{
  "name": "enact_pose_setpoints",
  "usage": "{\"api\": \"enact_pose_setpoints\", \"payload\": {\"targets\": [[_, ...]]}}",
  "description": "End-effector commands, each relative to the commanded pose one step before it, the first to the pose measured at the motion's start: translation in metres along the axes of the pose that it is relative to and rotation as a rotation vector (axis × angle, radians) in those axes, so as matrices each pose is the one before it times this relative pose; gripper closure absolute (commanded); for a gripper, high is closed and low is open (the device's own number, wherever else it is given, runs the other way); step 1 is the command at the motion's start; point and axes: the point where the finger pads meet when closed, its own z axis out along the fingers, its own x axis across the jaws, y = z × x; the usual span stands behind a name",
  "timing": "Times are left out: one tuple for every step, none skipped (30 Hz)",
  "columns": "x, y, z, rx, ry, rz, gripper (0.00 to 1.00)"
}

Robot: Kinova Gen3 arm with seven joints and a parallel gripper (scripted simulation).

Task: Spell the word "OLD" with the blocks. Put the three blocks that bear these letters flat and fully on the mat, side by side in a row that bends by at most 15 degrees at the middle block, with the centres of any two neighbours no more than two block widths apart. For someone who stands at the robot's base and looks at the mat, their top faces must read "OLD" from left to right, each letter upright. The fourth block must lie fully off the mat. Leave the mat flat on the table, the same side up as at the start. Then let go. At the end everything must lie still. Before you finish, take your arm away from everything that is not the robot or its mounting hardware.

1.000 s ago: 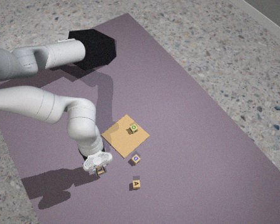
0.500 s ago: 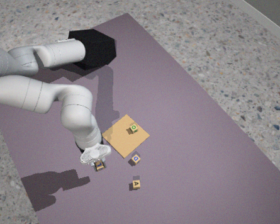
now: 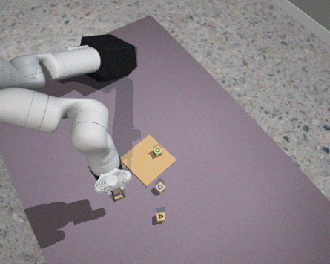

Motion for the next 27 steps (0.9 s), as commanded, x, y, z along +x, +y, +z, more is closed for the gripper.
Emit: {"api": "enact_pose_setpoints", "payload": {"targets": [[-0.00088, -0.0001, -0.00056, 0.00127, -0.00069, -0.0045, 0.51], [-0.00055, 0.00022, -0.00004, 0.00006, 0.00009, -0.00543, 0.51], [-0.00074, 0.00029, -0.00005, 0.00008, 0.00012, -0.00732, 0.51], [-0.00095, 0.00037, -0.00006, 0.0001, 0.00015, -0.00939, 0.51], [-0.00118, 0.00046, -0.00007, 0.00012, 0.00019, -0.01162, 0.51], [-0.00143, 0.00054, -0.00009, 0.00014, 0.00023, -0.01398, 0.51], [-0.00168, 0.00062, -0.0001, 0.00016, 0.00026, -0.01643, 0.51], [-0.00195, 0.0007, -0.00012, 0.00017, 0.0003, -0.01895, 0.51], [-0.00223, 0.00077, -0.00013, 0.00018, 0.00034, -0.02151, 0.51], [-0.00251, 0.00084, -0.00014, 0.00019, 0.00037, -0.02409, 0.51], [-0.00279, 0.00089, -0.00015, 0.0002, 0.0004, -0.02666, 0.51], [-0.00307, 0.00093, -0.00016, 0.0002, 0.00043, -0.0292, 0.51], [-0.00336, 0.00096, -0.00017, 0.00019, 0.00046, -0.03168, 0.51], [-0.00364, 0.00096, -0.00018, 0.00018, 0.00048, -0.03409, 0.51], [-0.00391, 0.00096, -0.00018, 0.00017, 0.00049, -0.03641, 0.51], [0.0, 0.0, 0.0, 0.0, 0.0, 0.0, 0.51], [0.0, 0.0, 0.0, 0.0, 0.0, 0.0, 0.51], [-0.00417, 0.00093, -0.00019, 0.00015, 0.0005, -0.03862, 0.51], [-0.00442, 0.00088, -0.00019, 0.00013, 0.0005, -0.0407, 0.51], [-0.00466, 0.00081, -0.00019, 0.00011, 0.00049, -0.04264, 0.51], [-0.00488, 0.00073, -0.00019, 0.00009, 0.00047, -0.04443, 0.51], [-0.00509, 0.00063, -0.00018, 0.00006, 0.00045, -0.04604, 0.51], [-0.00526, 0.0005, -0.00018, 0.00004, 0.00041, -0.04749, 0.51], [-0.00542, 0.00037, -0.00018, 0.00002, 0.00037, -0.04874, 0.51], [-0.00555, 0.00022, -0.00017, 0.00001, 0.00032, -0.0498, 0.51], [-0.00565, 0.00006, -0.00016, 0.0, 0.00027, -0.05065, 0.51], [-0.00572, -0.00011, -0.00016, -0.00001, 0.00021, -0.05129, 0.51]]}}
